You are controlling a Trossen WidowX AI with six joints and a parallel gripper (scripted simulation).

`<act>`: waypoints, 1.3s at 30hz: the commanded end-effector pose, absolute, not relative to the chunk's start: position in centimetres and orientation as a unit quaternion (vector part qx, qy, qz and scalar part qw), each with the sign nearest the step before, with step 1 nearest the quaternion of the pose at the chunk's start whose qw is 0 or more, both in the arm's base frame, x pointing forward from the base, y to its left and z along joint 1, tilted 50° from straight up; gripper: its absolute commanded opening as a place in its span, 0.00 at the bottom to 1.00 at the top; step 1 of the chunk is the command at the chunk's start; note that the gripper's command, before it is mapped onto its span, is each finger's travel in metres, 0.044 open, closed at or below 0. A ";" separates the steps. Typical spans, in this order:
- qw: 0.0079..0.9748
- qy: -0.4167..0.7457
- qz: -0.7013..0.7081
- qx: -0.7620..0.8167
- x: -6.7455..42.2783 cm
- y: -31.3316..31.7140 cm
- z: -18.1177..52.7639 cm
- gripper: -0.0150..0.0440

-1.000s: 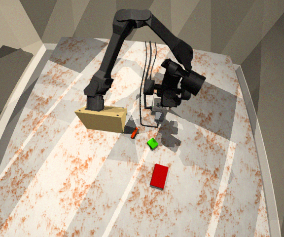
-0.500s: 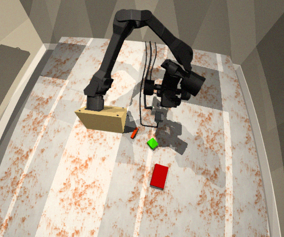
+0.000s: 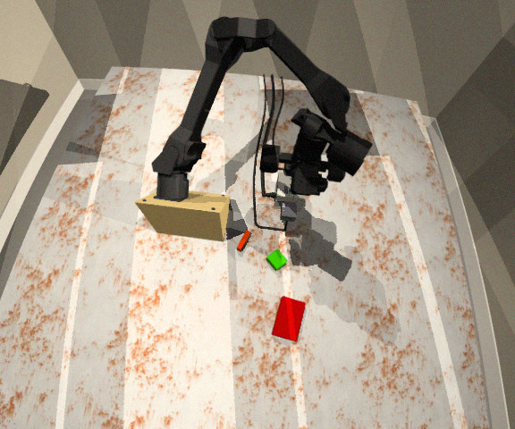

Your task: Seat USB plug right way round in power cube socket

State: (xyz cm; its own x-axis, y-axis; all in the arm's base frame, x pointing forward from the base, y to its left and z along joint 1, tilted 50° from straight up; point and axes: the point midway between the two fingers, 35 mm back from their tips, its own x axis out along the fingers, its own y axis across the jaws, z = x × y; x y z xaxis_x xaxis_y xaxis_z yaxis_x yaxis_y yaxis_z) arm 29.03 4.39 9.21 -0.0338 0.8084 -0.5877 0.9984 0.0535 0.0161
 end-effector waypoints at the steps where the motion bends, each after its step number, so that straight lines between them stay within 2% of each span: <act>1: 0.226 0.690 -0.204 0.657 29.0 4.5 9.2 0.25; 39: 0.220 0.691 -0.198 0.659 29.0 5.0 9.0 0.25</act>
